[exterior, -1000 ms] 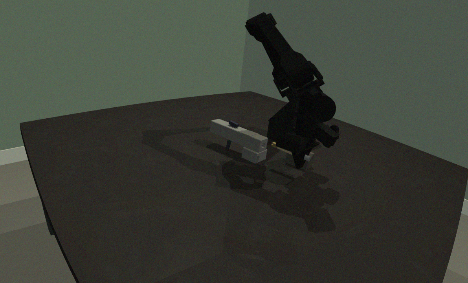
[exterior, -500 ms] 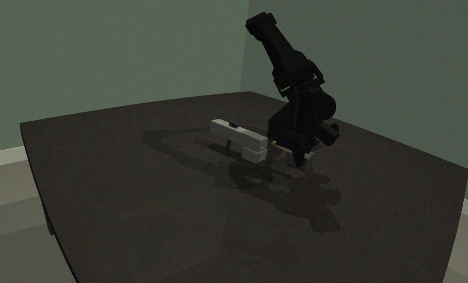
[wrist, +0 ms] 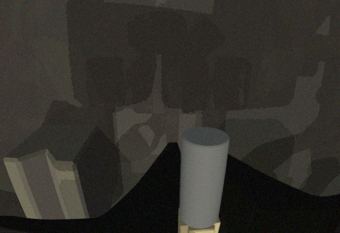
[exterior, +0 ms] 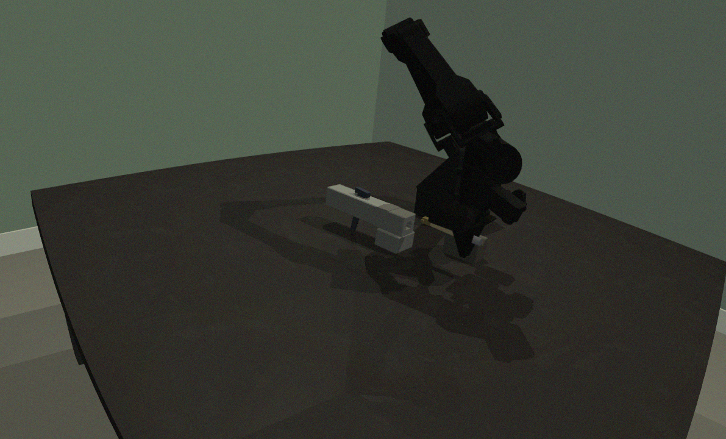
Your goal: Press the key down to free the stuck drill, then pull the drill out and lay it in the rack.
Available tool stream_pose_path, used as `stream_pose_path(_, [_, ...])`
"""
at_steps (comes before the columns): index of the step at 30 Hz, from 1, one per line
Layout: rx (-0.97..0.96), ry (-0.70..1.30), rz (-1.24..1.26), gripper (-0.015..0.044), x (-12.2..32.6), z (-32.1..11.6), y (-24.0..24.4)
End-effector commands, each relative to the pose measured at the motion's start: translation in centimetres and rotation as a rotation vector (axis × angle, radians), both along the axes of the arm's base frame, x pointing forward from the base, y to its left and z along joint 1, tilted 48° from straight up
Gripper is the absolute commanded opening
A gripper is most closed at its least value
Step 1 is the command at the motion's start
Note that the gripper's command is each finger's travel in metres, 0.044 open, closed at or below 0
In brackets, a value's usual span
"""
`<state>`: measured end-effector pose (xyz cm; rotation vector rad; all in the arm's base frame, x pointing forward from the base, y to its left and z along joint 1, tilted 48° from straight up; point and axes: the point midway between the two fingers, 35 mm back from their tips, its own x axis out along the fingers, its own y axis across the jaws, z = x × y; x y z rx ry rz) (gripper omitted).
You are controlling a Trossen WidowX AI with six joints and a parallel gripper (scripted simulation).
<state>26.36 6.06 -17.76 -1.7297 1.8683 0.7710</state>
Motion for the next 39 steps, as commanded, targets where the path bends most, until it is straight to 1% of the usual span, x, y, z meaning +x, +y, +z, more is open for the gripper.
stream_pose_path(1, [0.005,-0.006,-0.003,0.0000,0.08,0.21,0.25])
stream_pose_path(39, [0.006,-0.005,-0.003,0.0000,0.12,0.86,0.80])
